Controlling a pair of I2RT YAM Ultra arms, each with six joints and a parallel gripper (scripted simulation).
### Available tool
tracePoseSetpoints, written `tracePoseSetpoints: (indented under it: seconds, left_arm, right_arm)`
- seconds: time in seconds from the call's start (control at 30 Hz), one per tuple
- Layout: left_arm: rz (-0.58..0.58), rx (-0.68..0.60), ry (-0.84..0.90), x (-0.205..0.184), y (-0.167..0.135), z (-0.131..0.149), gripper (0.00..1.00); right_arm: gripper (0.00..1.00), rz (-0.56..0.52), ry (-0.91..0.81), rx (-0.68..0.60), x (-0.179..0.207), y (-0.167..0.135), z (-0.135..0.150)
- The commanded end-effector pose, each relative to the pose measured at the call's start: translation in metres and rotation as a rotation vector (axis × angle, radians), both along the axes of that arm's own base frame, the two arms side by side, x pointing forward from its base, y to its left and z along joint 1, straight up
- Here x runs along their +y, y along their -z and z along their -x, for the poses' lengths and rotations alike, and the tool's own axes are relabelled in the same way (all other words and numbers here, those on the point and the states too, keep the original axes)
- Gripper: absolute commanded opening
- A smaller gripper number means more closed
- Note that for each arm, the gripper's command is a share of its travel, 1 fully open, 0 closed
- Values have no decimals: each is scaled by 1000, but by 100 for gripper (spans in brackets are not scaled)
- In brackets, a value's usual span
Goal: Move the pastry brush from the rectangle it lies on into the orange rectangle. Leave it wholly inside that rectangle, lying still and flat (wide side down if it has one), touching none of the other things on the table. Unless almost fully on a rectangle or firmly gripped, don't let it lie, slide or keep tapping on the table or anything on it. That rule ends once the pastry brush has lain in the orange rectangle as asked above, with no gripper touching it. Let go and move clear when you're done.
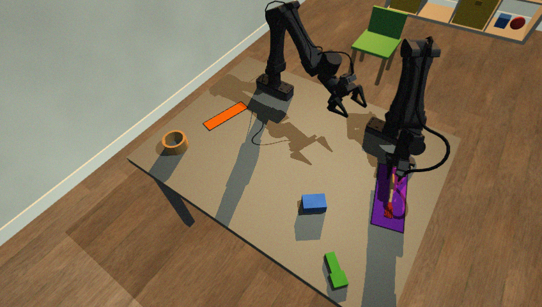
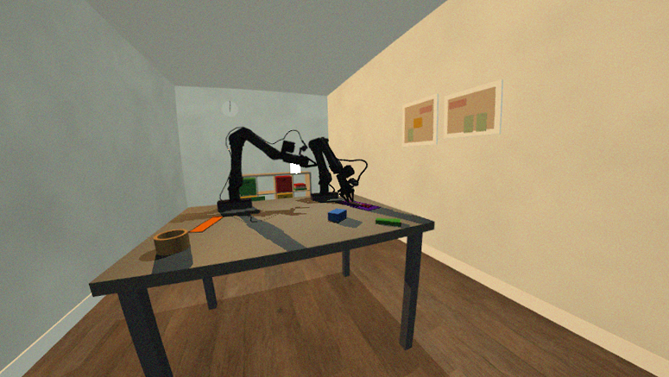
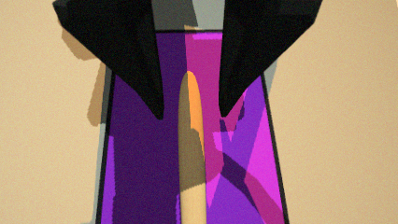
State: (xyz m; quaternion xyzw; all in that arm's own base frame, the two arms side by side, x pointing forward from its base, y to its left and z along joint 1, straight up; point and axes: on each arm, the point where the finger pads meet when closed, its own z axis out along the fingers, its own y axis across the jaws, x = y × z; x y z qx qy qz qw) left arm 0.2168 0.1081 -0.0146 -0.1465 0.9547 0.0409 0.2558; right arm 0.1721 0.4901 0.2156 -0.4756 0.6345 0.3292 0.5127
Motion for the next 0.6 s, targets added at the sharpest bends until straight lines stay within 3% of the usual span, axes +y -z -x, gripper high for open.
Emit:
tracePoseSetpoints:
  seconds: [0.0, 0.3, 0.43, 0.47, 0.57]
  left_arm:
    - [-1, -8, 6, -1, -1, -2, 37]
    - [7, -5, 14, -4, 1, 1, 24]
    - [7, -5, 14, -4, 1, 1, 24]
    - [-1, -8, 6, -1, -1, -2, 13]
    - [4, -7, 11, -2, 1, 2, 9]
  right_arm:
    - [100, -39, 10, -20, 0, -15, -5]
    - [100, -39, 10, -20, 0, -15, -5]
    - [100, -39, 10, -20, 0, -15, -5]
    - [100, -39, 10, -20, 0, -15, -5]
    - [100, -39, 10, -20, 0, -15, -5]
